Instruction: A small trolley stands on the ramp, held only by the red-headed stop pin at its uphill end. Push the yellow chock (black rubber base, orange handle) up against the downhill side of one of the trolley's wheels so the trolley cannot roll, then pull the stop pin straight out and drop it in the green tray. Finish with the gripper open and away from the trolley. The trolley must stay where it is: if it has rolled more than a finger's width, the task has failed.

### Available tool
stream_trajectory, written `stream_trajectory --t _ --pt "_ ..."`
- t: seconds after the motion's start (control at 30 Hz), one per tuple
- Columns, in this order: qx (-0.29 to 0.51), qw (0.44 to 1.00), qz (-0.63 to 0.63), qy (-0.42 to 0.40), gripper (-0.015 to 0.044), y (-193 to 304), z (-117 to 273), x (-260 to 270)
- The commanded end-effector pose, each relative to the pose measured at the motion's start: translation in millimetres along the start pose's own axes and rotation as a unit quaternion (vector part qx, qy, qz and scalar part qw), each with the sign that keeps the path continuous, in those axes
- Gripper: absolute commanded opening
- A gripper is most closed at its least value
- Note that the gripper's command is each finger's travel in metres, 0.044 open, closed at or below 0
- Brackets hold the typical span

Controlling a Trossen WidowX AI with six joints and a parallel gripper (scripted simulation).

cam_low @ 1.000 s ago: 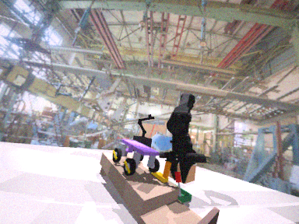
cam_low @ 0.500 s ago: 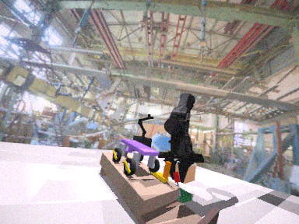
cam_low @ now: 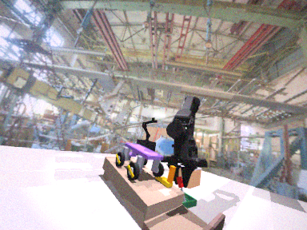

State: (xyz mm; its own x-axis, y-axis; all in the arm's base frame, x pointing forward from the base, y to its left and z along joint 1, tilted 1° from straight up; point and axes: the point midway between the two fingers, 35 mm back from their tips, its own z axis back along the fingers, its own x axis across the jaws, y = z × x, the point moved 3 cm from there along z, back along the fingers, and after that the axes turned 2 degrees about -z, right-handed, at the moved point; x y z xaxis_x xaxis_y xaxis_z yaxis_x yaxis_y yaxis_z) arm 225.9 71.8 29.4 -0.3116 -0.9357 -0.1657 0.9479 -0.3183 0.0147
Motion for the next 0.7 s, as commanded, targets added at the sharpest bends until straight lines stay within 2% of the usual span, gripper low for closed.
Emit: stream_trajectory --t 0.0,0.67 --pt "-0.003 1.000 0.002 0.001 0.0190 -1.2 -1.6 2.6" --pt "-0.003 1.000 0.002 0.000 0.0190 0.6 -3.9 10.9"
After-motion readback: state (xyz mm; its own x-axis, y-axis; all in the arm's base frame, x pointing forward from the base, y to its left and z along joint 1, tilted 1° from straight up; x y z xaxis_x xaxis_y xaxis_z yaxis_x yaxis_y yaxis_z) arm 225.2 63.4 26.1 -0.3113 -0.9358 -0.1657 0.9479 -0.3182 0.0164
